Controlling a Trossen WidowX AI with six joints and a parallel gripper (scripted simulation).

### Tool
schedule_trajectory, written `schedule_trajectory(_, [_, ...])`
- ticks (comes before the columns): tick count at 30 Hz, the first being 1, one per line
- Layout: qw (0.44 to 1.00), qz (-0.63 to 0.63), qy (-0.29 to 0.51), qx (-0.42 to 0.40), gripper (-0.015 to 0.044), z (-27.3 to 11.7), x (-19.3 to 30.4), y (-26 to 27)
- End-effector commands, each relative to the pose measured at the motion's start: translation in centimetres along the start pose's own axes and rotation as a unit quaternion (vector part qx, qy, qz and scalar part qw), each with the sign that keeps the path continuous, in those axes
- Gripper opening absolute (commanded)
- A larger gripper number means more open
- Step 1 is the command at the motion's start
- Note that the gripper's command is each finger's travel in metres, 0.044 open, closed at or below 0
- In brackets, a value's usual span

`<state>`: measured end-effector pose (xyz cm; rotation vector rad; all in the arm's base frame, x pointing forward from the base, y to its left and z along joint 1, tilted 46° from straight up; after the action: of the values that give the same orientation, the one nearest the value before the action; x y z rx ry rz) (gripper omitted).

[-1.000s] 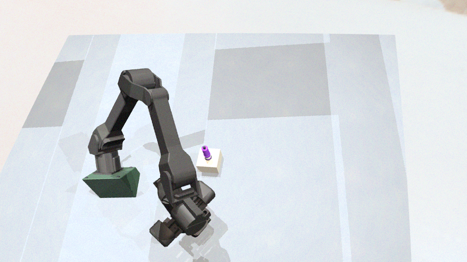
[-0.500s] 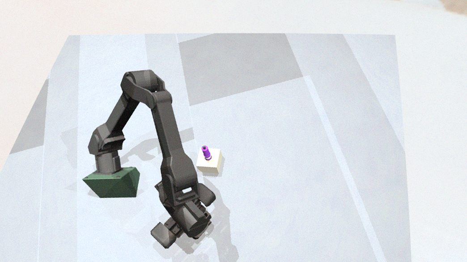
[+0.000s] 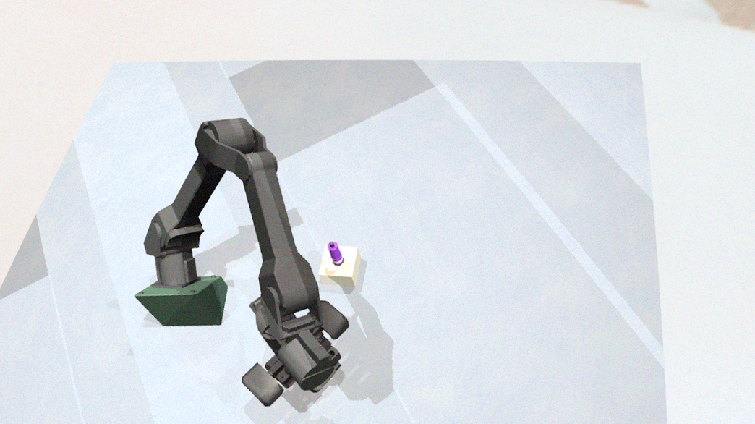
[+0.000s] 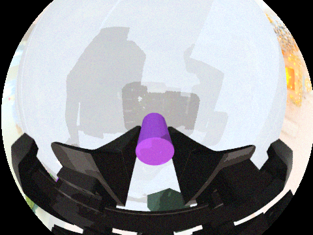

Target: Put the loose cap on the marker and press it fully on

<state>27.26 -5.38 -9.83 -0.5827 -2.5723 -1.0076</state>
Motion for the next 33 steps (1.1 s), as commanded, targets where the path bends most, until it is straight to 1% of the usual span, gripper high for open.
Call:
schedule_trajectory(1, [1.0,-0.005,-0.004,0.002,0.0,-1.5,-0.3,0.0])
schedule_trajectory(12, [1.0,-0.005,-0.004,0.003,0.0,-5.1,-0.2,0.0])
schedule_trajectory(18, [1.0,-0.004,-0.004,0.003,0.0,-5.4,-0.1,0.3])
schedule_trajectory(33, [1.0,0.005,-0.005,0.008,0.0,-7.5,1.5,5.7])
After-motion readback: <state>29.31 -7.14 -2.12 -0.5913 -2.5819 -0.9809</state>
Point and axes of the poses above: the point midway between the two fingers, 35 mm back from their tips, its own z axis out along the fingers, its own y axis across the jaws, x = y × z, the point moved 2 cm from there along -z, back along the fingers, and after that the axes turned 3 degrees about -z, right-handed, at the moved point
